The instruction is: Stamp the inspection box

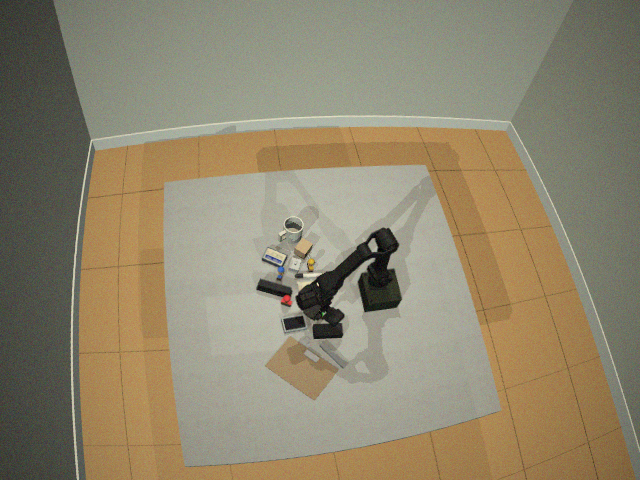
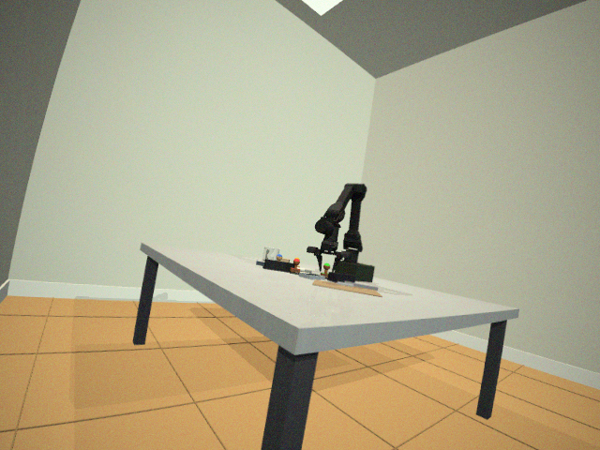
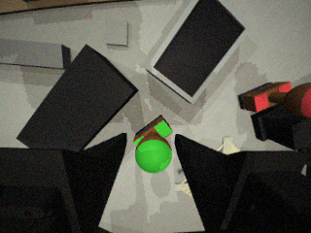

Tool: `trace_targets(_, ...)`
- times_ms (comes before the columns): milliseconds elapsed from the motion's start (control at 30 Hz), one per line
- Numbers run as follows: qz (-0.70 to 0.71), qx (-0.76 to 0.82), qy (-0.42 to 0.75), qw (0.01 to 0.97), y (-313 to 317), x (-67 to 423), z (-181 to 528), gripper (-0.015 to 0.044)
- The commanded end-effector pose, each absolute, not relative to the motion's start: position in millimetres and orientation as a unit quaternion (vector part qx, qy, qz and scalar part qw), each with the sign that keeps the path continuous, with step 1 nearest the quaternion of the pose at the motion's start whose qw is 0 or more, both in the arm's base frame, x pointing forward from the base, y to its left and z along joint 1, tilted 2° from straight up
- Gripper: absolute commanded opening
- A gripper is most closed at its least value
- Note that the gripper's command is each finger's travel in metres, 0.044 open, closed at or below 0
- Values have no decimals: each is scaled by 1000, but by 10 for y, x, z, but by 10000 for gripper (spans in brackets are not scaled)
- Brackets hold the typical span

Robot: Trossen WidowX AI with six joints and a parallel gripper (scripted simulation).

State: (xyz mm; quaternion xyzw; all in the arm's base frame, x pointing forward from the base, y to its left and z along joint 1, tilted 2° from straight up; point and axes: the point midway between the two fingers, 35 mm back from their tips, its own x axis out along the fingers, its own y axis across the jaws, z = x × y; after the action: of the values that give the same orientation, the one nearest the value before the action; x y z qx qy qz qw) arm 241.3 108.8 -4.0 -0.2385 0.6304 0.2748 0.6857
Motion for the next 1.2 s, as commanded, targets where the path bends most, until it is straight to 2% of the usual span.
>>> trace_targets(0, 275, -239, 630, 686, 1093, 2432, 59, 265)
trace_targets(233, 272, -238, 632, 686, 1039, 2356, 1106, 265)
trace_targets(1167, 272, -236, 631, 686, 1042, 2349, 1132, 265)
